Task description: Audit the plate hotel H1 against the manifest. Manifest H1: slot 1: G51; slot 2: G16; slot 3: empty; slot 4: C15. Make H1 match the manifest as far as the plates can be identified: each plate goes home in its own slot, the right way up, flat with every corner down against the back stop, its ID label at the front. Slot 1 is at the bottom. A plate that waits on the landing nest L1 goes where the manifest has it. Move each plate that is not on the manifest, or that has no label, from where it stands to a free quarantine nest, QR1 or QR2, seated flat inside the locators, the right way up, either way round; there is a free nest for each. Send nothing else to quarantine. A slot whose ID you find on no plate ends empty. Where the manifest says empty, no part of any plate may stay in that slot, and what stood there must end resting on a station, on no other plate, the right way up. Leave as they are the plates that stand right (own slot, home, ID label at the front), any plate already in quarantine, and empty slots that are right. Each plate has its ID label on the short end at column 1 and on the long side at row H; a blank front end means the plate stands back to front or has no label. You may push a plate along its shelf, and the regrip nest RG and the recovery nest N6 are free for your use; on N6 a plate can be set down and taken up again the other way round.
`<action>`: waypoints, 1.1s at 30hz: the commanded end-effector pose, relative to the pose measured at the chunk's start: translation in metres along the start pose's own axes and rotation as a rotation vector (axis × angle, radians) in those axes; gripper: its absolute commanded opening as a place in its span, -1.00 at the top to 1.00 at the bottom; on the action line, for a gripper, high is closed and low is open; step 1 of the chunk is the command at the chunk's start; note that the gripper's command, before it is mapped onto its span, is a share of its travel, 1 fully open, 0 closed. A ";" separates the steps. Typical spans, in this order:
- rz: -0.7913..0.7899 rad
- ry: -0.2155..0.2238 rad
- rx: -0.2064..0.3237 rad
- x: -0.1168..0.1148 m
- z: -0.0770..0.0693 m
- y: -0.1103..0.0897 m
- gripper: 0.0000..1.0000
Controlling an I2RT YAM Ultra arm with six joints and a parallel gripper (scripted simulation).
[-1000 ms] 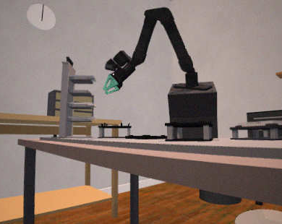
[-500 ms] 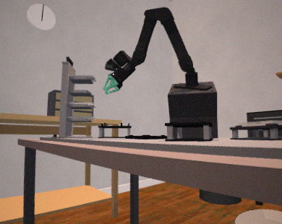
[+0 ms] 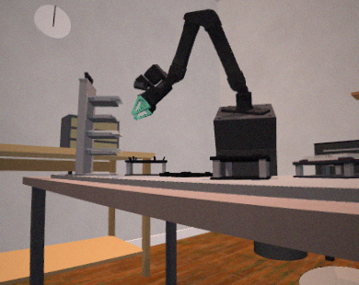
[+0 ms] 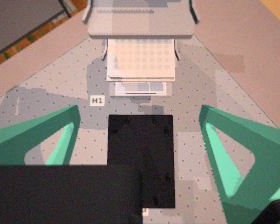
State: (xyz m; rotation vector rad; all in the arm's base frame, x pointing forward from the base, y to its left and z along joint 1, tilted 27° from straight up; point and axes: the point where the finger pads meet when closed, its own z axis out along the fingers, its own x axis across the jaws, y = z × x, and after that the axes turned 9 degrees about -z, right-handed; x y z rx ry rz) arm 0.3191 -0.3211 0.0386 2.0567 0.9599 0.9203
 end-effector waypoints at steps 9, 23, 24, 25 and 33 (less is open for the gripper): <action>-0.007 -0.008 -0.018 -0.002 -0.002 0.007 -1.00; -0.007 -0.008 -0.018 -0.001 -0.007 0.001 -1.00; -0.007 -0.008 -0.018 -0.001 -0.009 0.000 -1.00; -0.007 -0.008 -0.018 -0.001 -0.010 -0.001 -1.00; -0.007 -0.008 -0.017 0.001 -0.019 -0.011 -1.00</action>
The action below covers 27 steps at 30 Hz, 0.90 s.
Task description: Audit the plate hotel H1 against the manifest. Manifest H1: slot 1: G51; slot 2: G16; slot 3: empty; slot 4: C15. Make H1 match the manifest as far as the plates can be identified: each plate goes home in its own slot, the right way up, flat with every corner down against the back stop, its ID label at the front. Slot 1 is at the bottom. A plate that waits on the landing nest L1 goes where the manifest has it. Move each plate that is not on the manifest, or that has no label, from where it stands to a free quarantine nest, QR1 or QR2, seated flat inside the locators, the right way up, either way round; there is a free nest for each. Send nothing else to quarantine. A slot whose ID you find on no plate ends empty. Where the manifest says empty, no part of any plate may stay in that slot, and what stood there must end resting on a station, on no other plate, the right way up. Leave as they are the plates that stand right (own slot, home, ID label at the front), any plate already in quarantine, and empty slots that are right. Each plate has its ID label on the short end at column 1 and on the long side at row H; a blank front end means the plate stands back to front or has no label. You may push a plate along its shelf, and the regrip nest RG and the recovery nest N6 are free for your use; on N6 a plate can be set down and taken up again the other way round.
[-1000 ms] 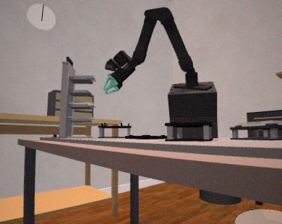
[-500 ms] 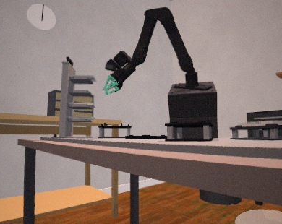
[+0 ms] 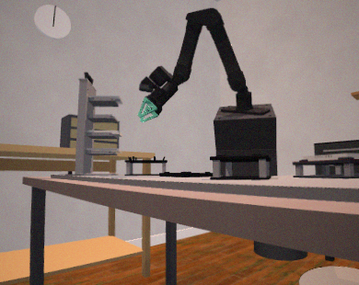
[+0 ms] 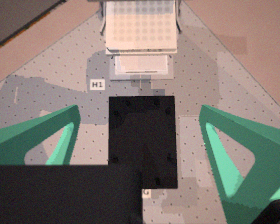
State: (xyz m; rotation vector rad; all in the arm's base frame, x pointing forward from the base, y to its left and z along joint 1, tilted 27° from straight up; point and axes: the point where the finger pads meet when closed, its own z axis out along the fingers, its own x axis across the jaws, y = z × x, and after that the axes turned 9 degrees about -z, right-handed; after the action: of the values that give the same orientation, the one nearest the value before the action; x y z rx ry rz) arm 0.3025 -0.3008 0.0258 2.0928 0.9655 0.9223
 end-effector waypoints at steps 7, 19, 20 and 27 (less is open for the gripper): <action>-0.024 -0.011 -0.048 -0.003 -0.010 0.011 -1.00; -0.024 -0.011 -0.048 -0.003 -0.010 0.011 -1.00; -0.024 -0.011 -0.048 -0.003 -0.010 0.011 -1.00; -0.024 -0.011 -0.048 -0.003 -0.010 0.011 -1.00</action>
State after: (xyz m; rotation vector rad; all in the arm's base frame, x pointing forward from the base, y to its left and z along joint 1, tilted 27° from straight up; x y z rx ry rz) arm 0.2973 -0.2995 0.0307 2.0724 0.9635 0.9202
